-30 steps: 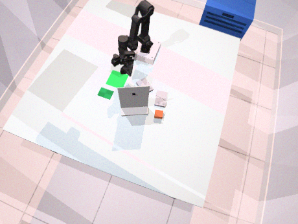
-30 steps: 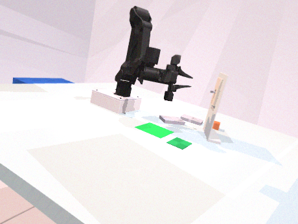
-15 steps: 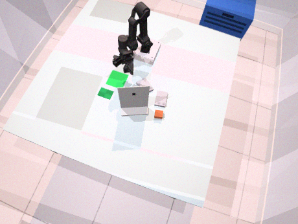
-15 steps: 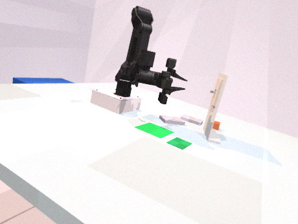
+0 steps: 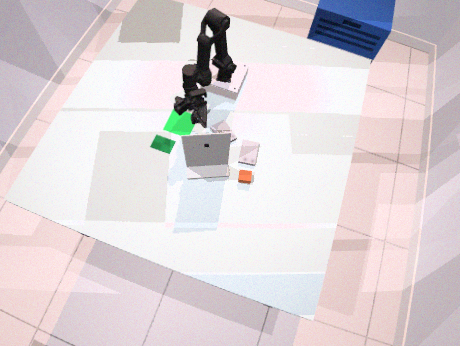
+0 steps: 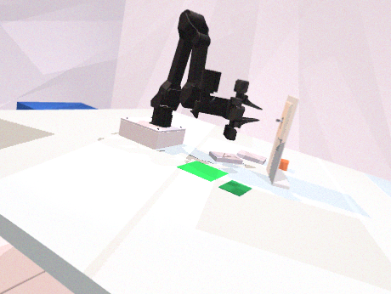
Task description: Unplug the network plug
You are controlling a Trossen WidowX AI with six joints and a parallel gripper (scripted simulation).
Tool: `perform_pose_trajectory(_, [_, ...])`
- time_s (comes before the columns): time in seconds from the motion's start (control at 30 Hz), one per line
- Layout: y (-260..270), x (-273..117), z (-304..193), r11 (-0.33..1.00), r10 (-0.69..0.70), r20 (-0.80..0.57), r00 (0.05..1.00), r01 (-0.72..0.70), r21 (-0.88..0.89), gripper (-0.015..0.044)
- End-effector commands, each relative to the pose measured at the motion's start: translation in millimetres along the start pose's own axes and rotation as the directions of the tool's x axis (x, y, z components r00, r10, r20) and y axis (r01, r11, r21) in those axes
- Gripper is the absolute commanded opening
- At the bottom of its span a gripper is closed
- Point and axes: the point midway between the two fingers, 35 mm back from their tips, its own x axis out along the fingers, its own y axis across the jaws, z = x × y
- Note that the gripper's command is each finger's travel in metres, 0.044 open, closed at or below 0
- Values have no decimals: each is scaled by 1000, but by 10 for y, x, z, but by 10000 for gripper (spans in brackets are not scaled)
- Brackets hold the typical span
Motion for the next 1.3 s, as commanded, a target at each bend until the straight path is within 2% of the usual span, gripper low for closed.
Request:
perform_pose_trajectory(0.0, [-30,50,19,1000,-6,5,1000,5,14,156])
perform_pose_trajectory(1.27, [-15,617,172,1000,1,5,1000,-1,12,156])
